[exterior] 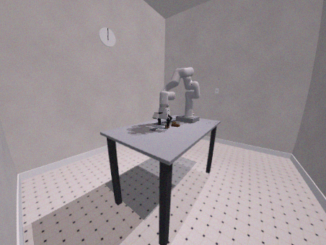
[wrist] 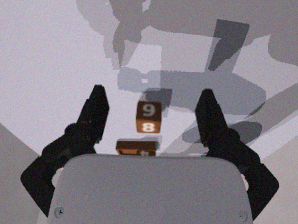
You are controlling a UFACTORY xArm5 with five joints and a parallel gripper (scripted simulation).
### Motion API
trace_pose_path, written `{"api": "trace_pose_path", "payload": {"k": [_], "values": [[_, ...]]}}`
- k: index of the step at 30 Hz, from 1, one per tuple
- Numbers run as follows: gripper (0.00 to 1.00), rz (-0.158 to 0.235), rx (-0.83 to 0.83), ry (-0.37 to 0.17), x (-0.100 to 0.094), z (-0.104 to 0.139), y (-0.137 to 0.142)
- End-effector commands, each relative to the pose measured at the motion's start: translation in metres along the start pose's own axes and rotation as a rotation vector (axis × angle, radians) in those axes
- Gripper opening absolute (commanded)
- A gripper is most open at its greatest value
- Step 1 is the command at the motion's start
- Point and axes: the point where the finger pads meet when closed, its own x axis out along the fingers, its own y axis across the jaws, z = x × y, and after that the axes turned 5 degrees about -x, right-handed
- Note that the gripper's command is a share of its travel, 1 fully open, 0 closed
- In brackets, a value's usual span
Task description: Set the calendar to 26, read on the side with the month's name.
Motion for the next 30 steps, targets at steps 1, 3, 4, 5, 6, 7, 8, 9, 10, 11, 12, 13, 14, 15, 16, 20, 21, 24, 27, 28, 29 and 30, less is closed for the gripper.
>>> {"api": "trace_pose_path", "payload": {"k": [1, 3, 4, 5, 6, 7, 8, 9, 10, 11, 12, 13, 14, 15, 16, 20, 21, 24, 27, 28, 29, 30], "values": [[1.0, 0.0, 0.0, 0.004, -0.002, -0.001, 0.0], [1.0, 0.0, 0.0, 0.004, -0.002, -0.002, 0.0], [1.0, 0.0, 0.0, 0.004, -0.002, -0.002, 0.0], [1.0, 0.0, 0.0, 0.004, -0.004, -0.001, 0.0], [1.0, 0.0, 0.0, 0.004, -0.005, -0.001, 0.0], [1.0, 0.0, 0.0, 0.004, -0.008, -0.001, 0.0], [1.0, 0.0, 0.0, 0.004, -0.011, -0.001, 0.0], [1.0, 0.0, 0.0, 0.004, -0.011, -0.001, 0.0], [1.0, 0.0, 0.0, 0.004, -0.011, -0.001, 0.0], [1.0, 0.0, 0.0, 0.004, -0.014, -0.001, 0.0], [1.0, 0.0, 0.0, 0.004, -0.018, -0.001, 0.0], [1.0, 0.0, 0.0, 0.004, -0.022, -0.001, 0.0], [1.0, 0.0, 0.0, 0.004, -0.027, -0.001, 0.0], [1.0, 0.0, 0.0, 0.004, -0.032, -0.001, 0.0], [1.0, 0.0, 0.0, 0.004, -0.036, -0.001, 0.0], [1.0, 0.0, 0.0, 0.004, -0.053, -0.001, 0.0], [1.0, 0.0, 0.0, 0.004, -0.055, -0.001, 0.0], [1.0, 0.0, 0.0, 0.004, -0.061, -0.001, 0.0], [1.0, 0.0, 0.0, 0.004, -0.061, -0.001, 0.0], [1.0, 0.0, 0.0, 0.004, -0.062, -0.001, 0.0], [1.0, 0.0, 0.0, 0.004, -0.062, -0.001, 0.0], [1.0, 0.0, 0.0, 0.004, -0.062, -0.001, 0.0]]}}
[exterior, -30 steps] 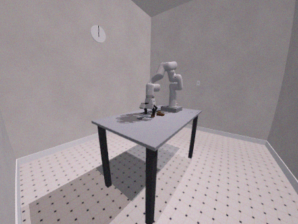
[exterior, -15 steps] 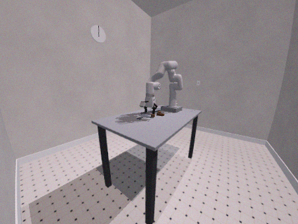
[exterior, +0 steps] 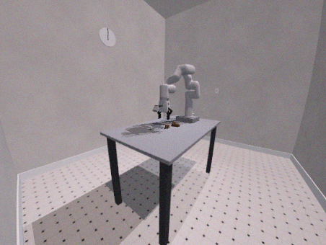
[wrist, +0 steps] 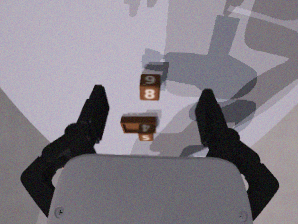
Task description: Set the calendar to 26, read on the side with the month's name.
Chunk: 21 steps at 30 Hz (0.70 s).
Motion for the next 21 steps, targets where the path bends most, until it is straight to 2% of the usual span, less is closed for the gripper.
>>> {"api": "trace_pose_path", "payload": {"k": [1, 9, 12, 14, 17, 19, 20, 21], "values": [[1.0, 0.0, 0.0, 0.004, -0.003, -0.001, 0.0], [1.0, 0.0, 0.0, 0.004, -0.003, -0.001, 0.0], [1.0, 0.0, -0.009, 0.004, -0.008, 0.017, -0.003], [1.0, 0.0, -0.009, 0.004, -0.008, 0.017, -0.003], [1.0, 0.001, -0.031, 0.004, -0.017, 0.068, -0.01], [1.0, 0.001, -0.031, 0.004, -0.017, 0.068, -0.01], [1.0, 0.001, -0.04, 0.004, -0.018, 0.089, -0.013], [1.0, 0.001, -0.04, 0.004, -0.018, 0.089, -0.013]]}}
